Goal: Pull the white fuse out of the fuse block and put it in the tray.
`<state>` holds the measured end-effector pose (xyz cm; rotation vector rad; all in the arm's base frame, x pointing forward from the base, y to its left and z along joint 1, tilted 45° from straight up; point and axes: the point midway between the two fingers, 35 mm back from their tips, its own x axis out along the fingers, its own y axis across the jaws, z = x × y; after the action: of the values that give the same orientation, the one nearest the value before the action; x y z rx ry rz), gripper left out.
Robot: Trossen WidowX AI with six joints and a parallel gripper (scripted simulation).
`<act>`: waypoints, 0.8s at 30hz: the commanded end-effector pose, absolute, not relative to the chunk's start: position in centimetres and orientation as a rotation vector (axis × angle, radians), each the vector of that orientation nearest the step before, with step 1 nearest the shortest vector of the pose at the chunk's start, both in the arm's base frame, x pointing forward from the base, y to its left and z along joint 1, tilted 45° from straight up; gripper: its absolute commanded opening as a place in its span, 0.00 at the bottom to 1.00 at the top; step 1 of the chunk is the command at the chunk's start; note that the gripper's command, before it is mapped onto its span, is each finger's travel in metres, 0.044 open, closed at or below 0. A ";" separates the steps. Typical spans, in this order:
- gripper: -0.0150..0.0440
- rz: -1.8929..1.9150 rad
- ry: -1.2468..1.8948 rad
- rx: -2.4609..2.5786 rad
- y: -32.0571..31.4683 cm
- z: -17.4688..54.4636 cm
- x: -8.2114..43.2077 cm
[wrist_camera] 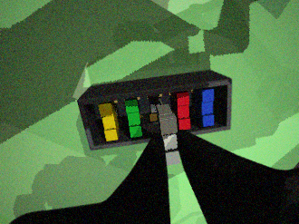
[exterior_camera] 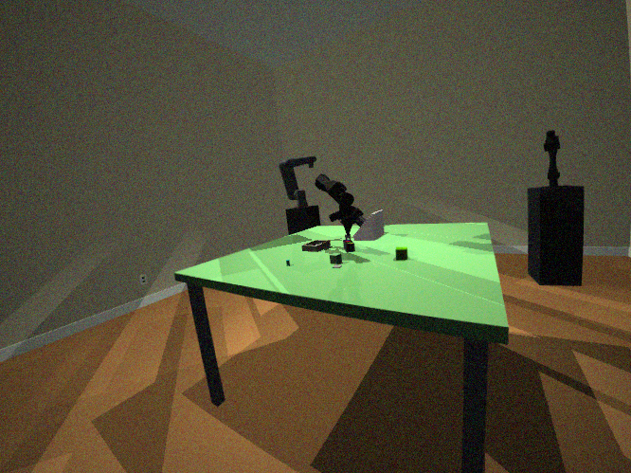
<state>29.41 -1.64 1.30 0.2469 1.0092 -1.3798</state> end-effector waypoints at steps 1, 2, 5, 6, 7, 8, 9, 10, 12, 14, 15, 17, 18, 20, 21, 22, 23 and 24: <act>0.25 -1.378 1.004 0.257 -1.2 1.7 29.6; 0.25 -1.378 1.004 0.257 -1.1 1.8 29.7; 0.25 -1.378 1.004 0.257 -0.7 2.2 29.7; 0.25 -1.378 1.004 0.257 -0.6 2.3 29.7; 0.25 -1.378 1.004 0.257 -0.5 2.4 29.8; 0.25 -1.378 1.004 0.257 -0.4 2.5 29.8; 0.25 -1.378 1.004 0.257 -0.3 2.6 29.8; 0.25 -1.378 1.005 0.257 -0.2 2.7 29.8; 0.25 -1.378 1.005 0.257 -0.1 2.8 29.8; 0.25 -1.378 1.005 0.258 -0.2 2.9 29.8; 0.25 -1.377 1.006 0.259 -0.5 3.2 29.9; 0.25 -1.373 1.010 0.262 -1.5 4.2 30.1; 0.25 -1.371 1.011 0.264 -2.0 4.7 30.2; 0.25 -1.368 1.014 0.267 -3.1 5.9 30.3; 0.25 -1.367 1.014 0.268 -3.7 6.4 30.3; 0.25 -1.366 1.015 0.269 -4.3 7.0 30.3; 0.25 -1.365 1.015 0.270 -4.8 7.5 30.3; 0.25 -1.364 1.016 0.270 -5.4 8.1 30.3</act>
<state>30.21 -4.06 6.58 0.2686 1.0181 -1.3702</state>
